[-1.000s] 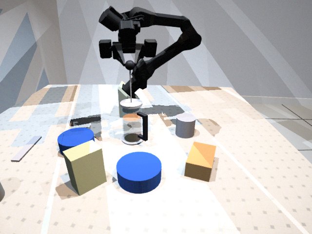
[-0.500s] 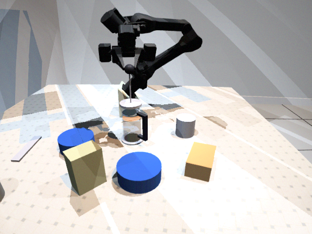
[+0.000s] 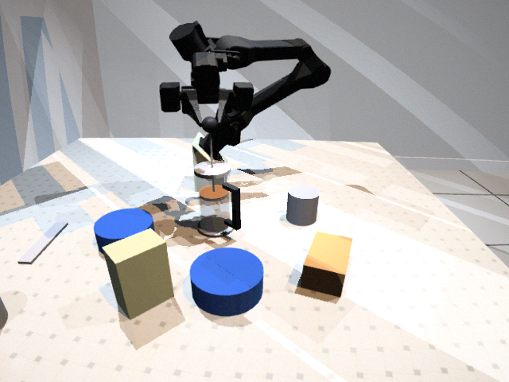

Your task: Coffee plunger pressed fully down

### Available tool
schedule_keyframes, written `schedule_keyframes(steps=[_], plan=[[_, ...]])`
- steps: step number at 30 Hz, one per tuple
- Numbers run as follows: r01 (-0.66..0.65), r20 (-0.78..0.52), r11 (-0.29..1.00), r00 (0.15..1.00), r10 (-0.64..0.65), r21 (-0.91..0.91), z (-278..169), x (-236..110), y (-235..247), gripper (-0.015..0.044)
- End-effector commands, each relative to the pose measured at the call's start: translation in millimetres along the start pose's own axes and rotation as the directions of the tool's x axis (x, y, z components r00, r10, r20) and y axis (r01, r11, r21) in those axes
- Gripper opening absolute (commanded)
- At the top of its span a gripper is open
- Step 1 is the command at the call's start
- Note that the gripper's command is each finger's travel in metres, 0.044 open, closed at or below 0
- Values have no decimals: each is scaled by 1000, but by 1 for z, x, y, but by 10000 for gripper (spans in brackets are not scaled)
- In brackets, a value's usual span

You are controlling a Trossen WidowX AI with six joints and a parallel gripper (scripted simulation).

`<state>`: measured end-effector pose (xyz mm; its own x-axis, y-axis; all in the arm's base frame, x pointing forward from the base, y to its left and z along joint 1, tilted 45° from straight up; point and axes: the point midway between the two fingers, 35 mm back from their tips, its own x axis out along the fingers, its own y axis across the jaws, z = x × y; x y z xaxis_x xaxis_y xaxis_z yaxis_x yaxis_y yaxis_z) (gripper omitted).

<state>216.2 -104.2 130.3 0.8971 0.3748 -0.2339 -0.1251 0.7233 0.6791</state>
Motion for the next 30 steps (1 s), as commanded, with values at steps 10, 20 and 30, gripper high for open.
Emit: schedule_keyframes(steps=[10, 20, 30], plan=[[19, -28, 1000, 999, -19, 21, -28, 15, -5, 127], [19, -19, 1000, 1000, -18, 23, -41, 25, -5, 127], [19, -1, 999, 1000, -19, 33, -49, 37, -3, 127]])
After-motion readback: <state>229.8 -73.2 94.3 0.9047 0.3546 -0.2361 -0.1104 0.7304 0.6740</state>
